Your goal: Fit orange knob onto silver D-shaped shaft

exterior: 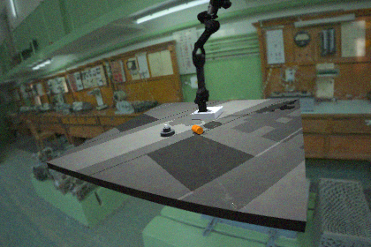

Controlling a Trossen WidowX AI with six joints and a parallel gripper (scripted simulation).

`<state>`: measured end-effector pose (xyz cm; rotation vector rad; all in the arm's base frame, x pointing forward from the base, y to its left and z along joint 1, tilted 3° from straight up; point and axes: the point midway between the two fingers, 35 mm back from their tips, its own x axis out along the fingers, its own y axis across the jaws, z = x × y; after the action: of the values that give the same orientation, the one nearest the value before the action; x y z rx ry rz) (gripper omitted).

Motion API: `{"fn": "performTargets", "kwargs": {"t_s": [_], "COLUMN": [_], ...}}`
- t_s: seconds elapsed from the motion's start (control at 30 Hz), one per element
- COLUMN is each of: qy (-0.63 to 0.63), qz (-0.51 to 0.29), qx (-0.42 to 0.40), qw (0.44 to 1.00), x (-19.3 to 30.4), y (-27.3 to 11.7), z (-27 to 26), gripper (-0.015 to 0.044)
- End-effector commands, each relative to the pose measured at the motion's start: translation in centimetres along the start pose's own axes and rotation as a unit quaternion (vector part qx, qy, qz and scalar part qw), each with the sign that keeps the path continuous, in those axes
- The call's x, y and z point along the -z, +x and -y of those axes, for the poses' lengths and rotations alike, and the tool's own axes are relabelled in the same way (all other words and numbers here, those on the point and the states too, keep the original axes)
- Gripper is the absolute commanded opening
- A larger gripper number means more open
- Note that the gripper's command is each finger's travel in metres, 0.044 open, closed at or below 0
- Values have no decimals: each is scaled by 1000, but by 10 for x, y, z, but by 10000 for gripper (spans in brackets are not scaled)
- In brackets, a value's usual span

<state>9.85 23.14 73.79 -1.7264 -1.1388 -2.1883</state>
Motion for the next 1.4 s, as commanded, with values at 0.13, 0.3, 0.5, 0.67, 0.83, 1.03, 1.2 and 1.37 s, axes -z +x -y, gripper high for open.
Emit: {"fn": "performTargets", "kwargs": {"t_s": [0.13,0.3,0.5,0.67,0.83,1.03,1.2,1.37], "qy": [-134,-223,-342,-405,-441,-453,-431,-382], "qz": [148,245,370,437,479,501,487,442], "qx": [29,74,174,267,367,507,628,740], "qw": [979,941,846,758,664,535,427,333], "x": [-85,-140,-209,-245,-270,-283,-277,-256], "y": [-35,-72,-146,-209,-276,-369,-449,-524], "z": [4,6,6,5,4,4,4,7], "gripper": [440,440,440,440,440,440,440,440]}}
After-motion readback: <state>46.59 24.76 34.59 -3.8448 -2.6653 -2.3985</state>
